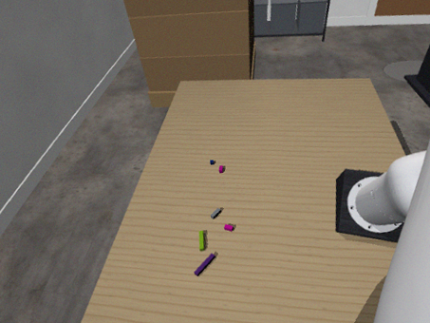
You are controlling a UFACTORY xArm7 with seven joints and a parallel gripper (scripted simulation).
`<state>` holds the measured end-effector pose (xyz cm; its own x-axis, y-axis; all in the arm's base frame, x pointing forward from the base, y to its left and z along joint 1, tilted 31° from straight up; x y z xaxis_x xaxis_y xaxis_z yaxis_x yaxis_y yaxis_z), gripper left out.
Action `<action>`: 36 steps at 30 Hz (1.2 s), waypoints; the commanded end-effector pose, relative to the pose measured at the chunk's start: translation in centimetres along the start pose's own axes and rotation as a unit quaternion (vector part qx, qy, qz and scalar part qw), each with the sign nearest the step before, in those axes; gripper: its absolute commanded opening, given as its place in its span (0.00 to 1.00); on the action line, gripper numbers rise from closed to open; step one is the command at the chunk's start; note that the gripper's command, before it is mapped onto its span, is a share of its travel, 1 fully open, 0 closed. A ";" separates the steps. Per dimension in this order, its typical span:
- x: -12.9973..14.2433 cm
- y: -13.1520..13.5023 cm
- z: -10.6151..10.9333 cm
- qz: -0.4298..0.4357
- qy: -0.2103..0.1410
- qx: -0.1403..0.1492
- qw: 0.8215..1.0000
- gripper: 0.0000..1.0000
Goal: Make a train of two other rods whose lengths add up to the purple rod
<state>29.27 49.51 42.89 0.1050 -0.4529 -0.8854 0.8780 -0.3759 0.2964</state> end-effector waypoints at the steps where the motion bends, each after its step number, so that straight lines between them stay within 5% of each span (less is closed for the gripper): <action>1: 2.2 3.4 0.4 -0.015 -0.027 0.024 0.999 1.00; 21: 9.6 11.8 2.5 -0.069 -0.109 0.079 0.988 1.00; 36: 17.3 18.1 6.2 -0.133 -0.183 0.116 0.967 1.00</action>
<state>42.72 32.90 36.15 -0.2618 -0.5599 -0.7861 0.7405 -0.6389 0.2084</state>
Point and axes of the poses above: the point where the finger pads meet when closed, its own z axis back along the fingers, its own y axis across the jaws, x = y × z, the point moved 7 cm from there along z, back along the fingers, and after that the axes turned 14 degrees about z, right-handed, at the moved point
